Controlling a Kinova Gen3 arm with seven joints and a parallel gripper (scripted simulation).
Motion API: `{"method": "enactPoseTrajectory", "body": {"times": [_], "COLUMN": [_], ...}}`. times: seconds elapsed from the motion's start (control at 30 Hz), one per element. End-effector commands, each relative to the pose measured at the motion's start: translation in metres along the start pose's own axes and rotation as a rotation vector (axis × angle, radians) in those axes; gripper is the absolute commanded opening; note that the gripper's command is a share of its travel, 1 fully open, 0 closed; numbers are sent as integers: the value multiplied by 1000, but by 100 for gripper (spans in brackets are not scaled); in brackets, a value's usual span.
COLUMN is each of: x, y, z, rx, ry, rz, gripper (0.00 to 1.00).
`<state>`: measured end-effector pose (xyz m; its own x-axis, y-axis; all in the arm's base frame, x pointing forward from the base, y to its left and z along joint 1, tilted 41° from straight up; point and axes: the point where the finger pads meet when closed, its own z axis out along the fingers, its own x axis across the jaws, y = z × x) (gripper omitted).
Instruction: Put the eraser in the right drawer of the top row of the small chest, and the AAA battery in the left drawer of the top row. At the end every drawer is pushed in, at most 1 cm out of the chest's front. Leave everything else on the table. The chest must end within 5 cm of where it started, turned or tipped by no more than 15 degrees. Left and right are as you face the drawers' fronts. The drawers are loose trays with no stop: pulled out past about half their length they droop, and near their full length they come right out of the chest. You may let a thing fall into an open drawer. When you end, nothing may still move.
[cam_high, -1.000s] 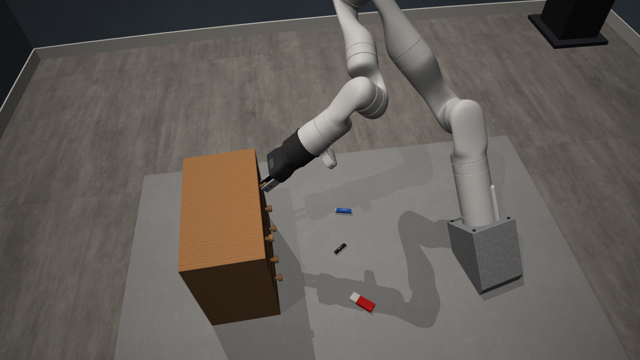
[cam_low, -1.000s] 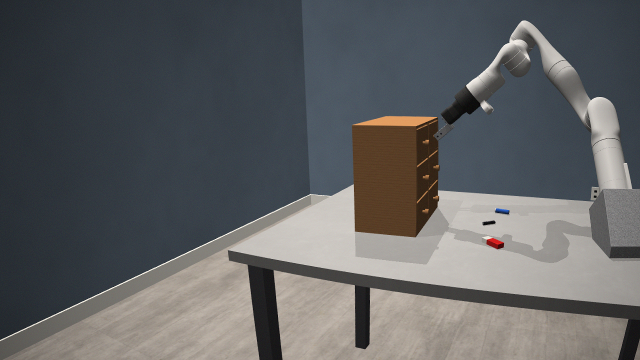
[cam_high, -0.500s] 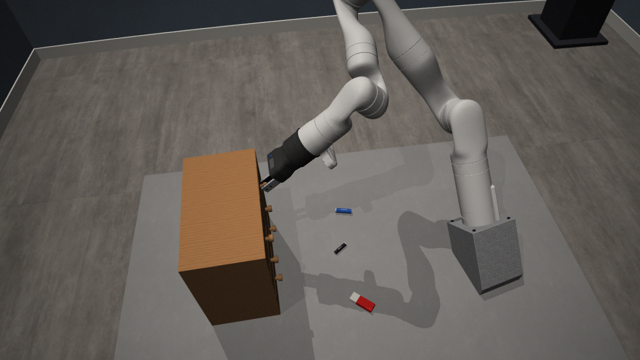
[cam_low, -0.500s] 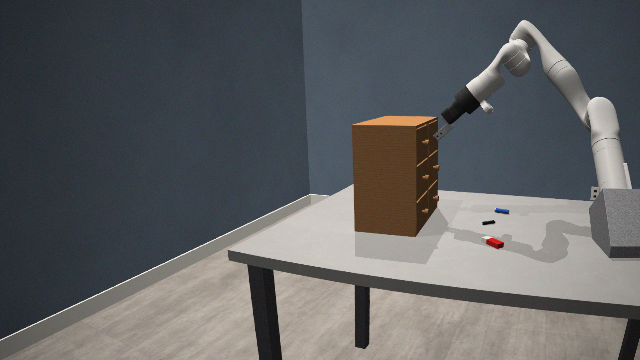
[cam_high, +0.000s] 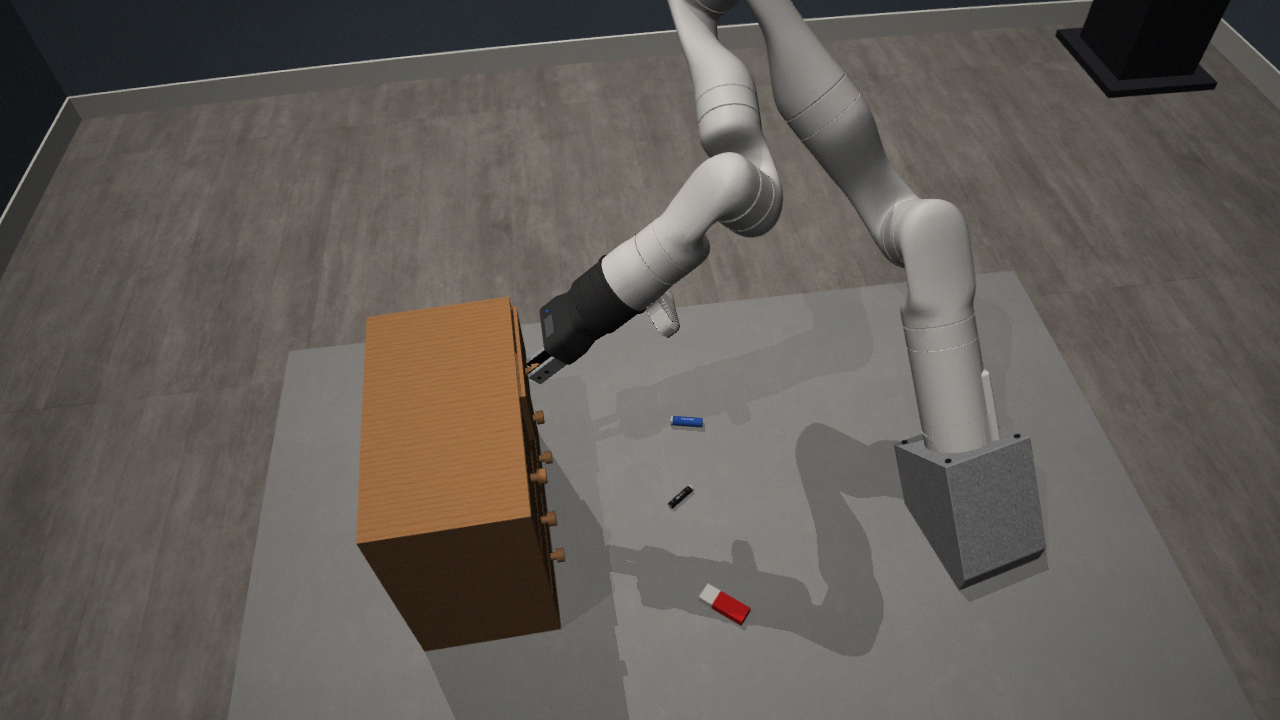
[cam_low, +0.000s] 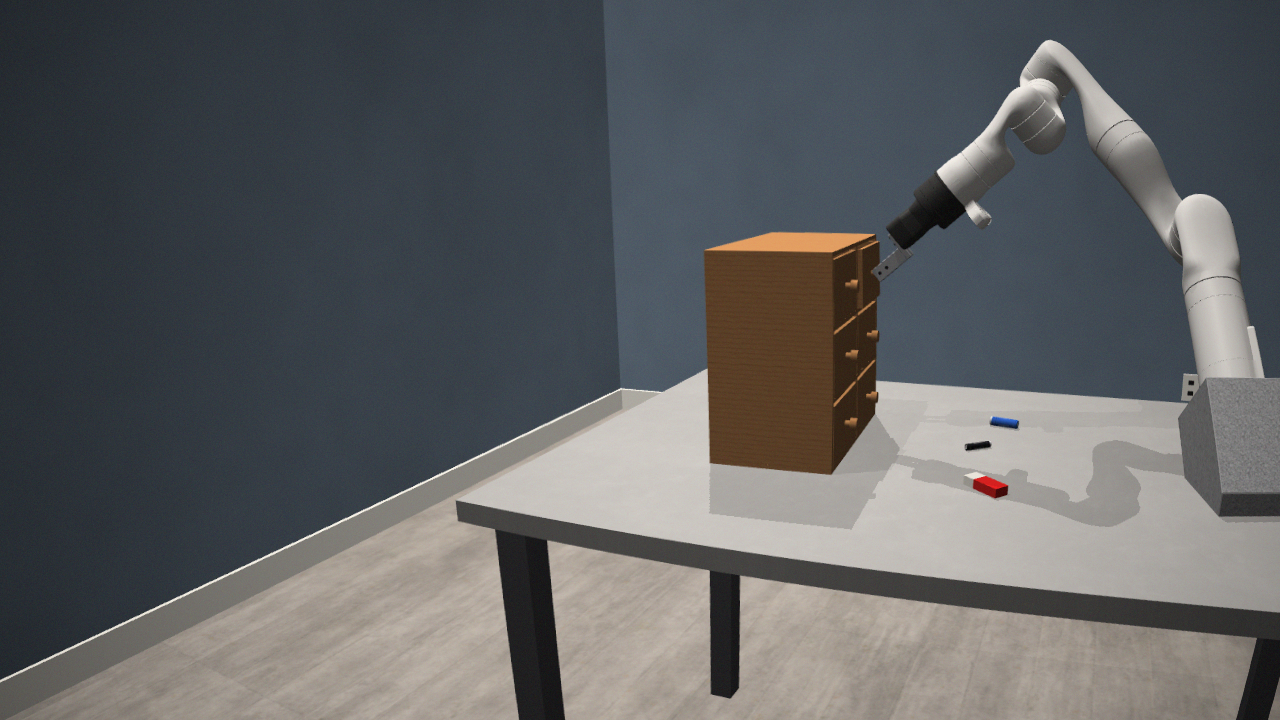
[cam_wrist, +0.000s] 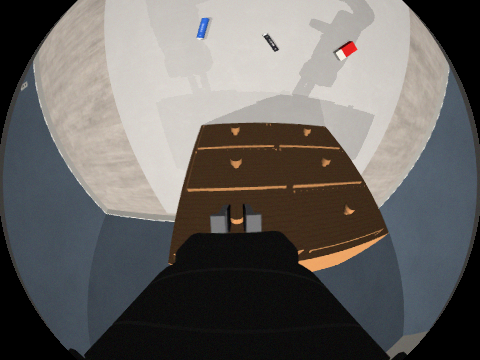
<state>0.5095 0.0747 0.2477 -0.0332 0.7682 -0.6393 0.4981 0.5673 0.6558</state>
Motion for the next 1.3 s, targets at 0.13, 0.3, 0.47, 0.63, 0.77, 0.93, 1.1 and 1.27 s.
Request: {"method": "enactPoseTrajectory", "body": {"times": [0.13,0.3,0.47,0.63,0.77,0.93,1.1,1.27], "x": [0,0,0,0,0,0,0,0], "y": [-4,-6,-10,-15,-17,-22,-27,-31], "z": [-6,-9,-14,-20,-22,-28,-33,-38], "rx": [-2,-2,-2,-2,-2,-2,-2,-2], "ry": [1,1,1,1,1,1,1,1], "rz": [-2,-2,-2,-2,-2,-2,-2,-2], "gripper": [37,37,37,37,37,37,37,37]}}
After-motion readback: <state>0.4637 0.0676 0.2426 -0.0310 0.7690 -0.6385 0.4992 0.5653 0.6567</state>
